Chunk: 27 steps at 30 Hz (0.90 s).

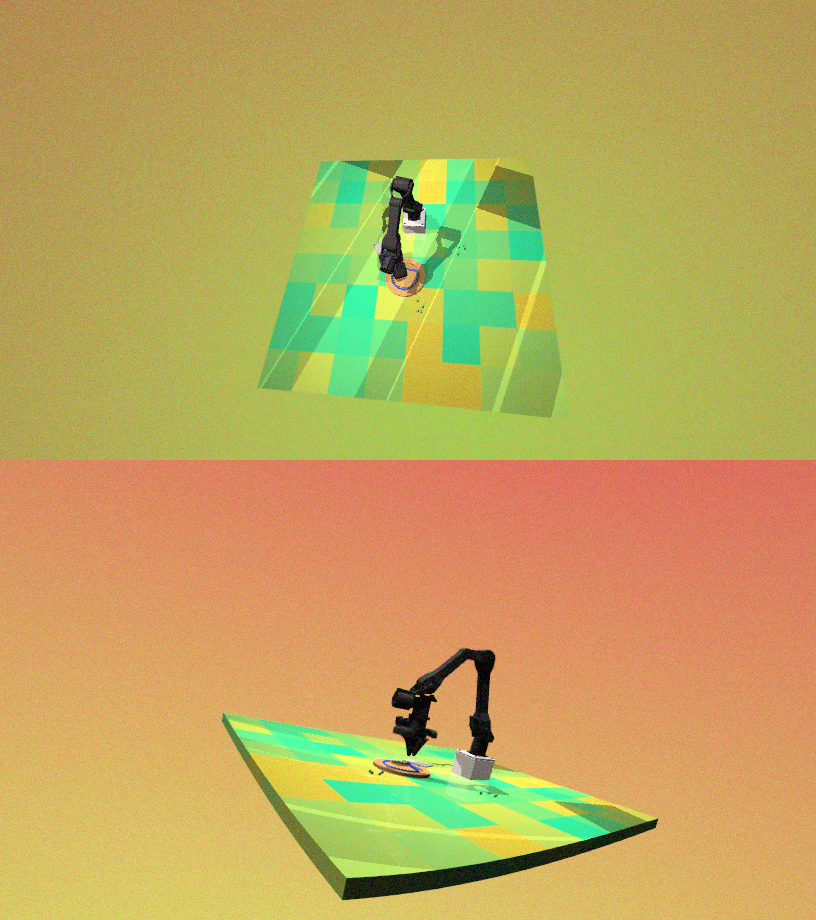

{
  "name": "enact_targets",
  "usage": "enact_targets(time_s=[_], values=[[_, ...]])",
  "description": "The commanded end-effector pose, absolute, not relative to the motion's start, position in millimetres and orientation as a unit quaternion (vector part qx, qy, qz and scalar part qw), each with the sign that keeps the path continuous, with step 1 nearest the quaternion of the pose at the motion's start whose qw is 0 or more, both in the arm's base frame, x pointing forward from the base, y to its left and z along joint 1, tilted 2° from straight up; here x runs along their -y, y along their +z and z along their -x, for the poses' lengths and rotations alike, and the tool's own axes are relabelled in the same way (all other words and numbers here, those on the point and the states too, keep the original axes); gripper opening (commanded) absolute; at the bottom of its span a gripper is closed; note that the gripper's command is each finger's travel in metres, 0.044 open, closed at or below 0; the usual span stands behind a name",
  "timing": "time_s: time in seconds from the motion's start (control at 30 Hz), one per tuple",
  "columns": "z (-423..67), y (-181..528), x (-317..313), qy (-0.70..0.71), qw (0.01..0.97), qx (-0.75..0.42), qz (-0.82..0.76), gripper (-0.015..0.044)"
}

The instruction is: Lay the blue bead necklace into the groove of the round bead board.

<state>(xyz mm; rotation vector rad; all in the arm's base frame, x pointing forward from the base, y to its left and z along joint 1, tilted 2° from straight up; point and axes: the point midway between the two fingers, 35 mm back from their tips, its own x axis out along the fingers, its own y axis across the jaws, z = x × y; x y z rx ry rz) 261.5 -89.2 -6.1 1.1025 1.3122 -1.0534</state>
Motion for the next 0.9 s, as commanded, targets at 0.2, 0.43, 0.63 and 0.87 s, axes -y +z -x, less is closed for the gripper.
enact_targets(time_s=[0.2,0.43,0.63,0.87], values=[[-258.9,0.5,98.4,-0.503,0.483,-0.491,-0.522,0.0120],[-259.0,-10.8,98.1,-0.503,0.483,-0.491,-0.522,0.0120],[-260.9,-8.3,98.2,-0.499,0.487,-0.491,-0.522,0.0120],[-260.7,-17.8,98.0,-0.500,0.486,-0.491,-0.522,0.0120]])
